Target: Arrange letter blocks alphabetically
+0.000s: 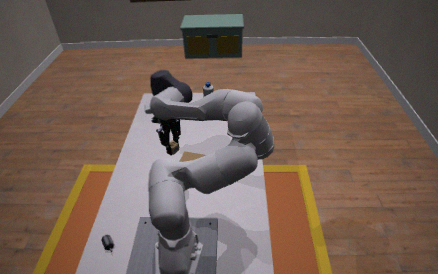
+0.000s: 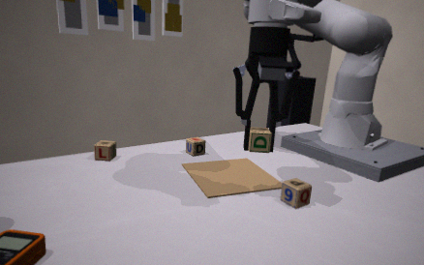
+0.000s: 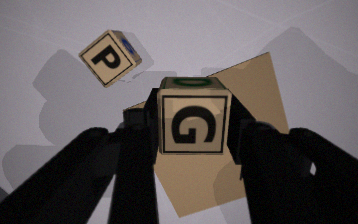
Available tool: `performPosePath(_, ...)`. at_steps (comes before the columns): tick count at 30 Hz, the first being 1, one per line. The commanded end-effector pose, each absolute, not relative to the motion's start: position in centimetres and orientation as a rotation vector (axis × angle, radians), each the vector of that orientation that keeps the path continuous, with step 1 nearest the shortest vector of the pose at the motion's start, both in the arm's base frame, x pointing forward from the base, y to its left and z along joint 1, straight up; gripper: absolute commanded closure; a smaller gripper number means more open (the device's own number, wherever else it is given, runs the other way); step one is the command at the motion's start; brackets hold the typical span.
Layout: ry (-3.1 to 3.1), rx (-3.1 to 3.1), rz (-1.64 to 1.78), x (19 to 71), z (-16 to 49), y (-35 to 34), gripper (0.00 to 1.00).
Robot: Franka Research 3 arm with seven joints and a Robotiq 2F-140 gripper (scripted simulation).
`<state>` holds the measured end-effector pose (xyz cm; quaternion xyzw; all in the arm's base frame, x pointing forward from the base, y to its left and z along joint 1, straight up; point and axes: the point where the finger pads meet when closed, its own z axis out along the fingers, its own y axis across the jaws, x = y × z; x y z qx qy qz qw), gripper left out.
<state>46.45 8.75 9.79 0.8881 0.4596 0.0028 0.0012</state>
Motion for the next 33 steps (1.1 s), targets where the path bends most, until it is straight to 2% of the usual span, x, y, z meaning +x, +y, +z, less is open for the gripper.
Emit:
performPosePath(1, 1.632, 2.679, 0.001, 46.3, 9.8, 8.2, 0.67)
performPosePath(33, 2.119, 2.313, -0.001, 45.2, 9.9, 5.6, 0.67)
